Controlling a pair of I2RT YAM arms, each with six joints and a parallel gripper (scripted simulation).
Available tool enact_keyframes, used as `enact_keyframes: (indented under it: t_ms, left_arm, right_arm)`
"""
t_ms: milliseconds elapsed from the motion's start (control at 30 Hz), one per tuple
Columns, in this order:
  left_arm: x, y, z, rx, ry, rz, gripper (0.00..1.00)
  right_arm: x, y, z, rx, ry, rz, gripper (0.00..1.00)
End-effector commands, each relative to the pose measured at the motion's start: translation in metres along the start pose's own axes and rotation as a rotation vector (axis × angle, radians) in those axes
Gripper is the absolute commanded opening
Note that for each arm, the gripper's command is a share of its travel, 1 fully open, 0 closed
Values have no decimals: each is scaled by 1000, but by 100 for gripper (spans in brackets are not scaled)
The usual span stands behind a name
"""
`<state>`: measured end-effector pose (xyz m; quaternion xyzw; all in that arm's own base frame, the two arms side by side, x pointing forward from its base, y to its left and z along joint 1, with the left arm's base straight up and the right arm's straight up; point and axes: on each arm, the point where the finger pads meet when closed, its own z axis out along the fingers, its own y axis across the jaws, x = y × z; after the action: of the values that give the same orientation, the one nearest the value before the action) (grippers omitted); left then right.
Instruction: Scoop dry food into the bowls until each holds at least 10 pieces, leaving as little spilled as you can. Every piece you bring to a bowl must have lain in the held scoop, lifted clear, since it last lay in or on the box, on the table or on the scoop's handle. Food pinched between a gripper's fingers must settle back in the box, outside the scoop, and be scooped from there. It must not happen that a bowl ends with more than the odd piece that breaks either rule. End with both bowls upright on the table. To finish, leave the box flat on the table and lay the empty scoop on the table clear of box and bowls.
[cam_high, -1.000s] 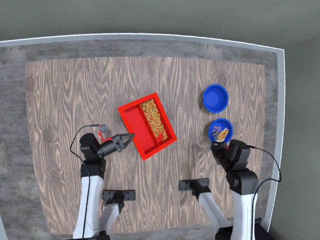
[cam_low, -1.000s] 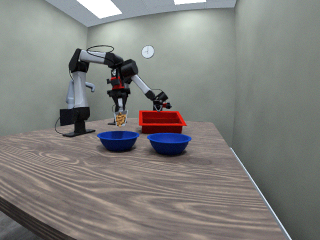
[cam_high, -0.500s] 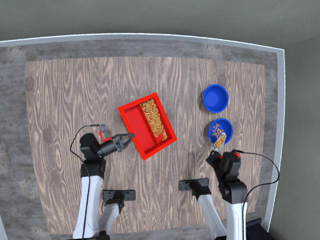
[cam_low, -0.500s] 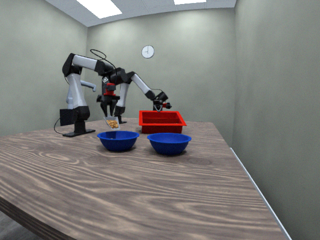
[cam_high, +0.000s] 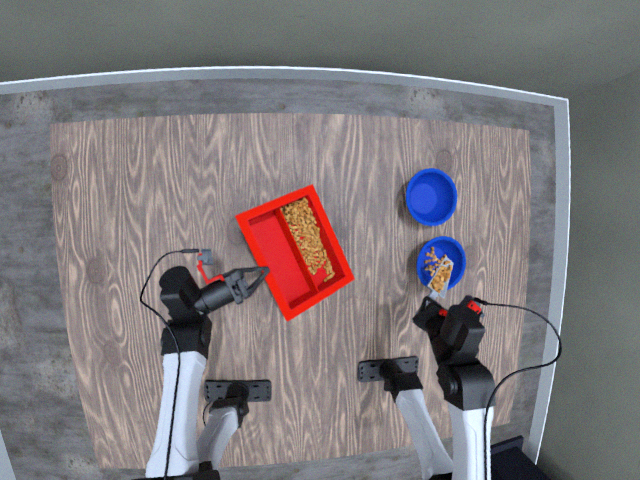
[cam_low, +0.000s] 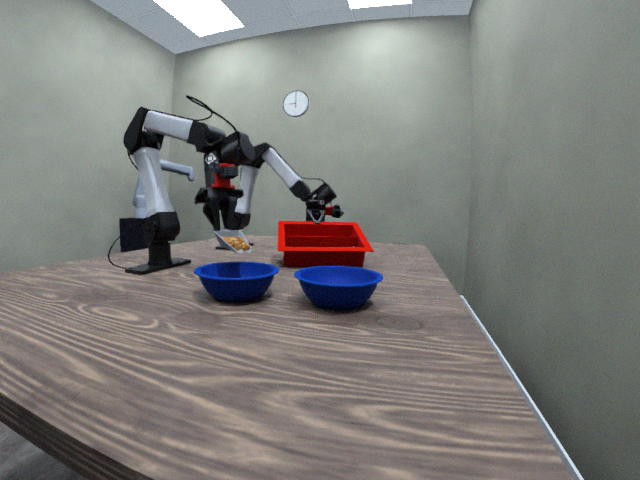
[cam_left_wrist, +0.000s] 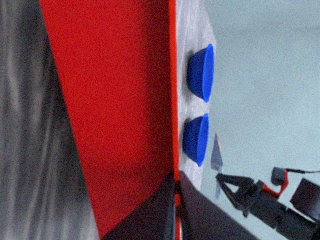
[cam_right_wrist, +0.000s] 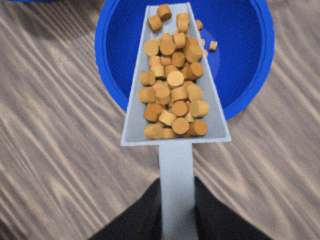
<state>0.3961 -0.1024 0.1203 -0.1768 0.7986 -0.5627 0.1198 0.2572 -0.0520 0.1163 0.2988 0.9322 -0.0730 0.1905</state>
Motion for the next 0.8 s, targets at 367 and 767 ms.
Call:
enact_keyframes:
  t_ms: [367,767]
  left_arm:
    - [-7,-40,-6,58,-13,117,0]
    - [-7,-40,-6,58,-13,117,0]
  right_arm:
    - [-8,5,2,2,-76,-5,0]
    - [-4,9,13,130,-200,-56,0]
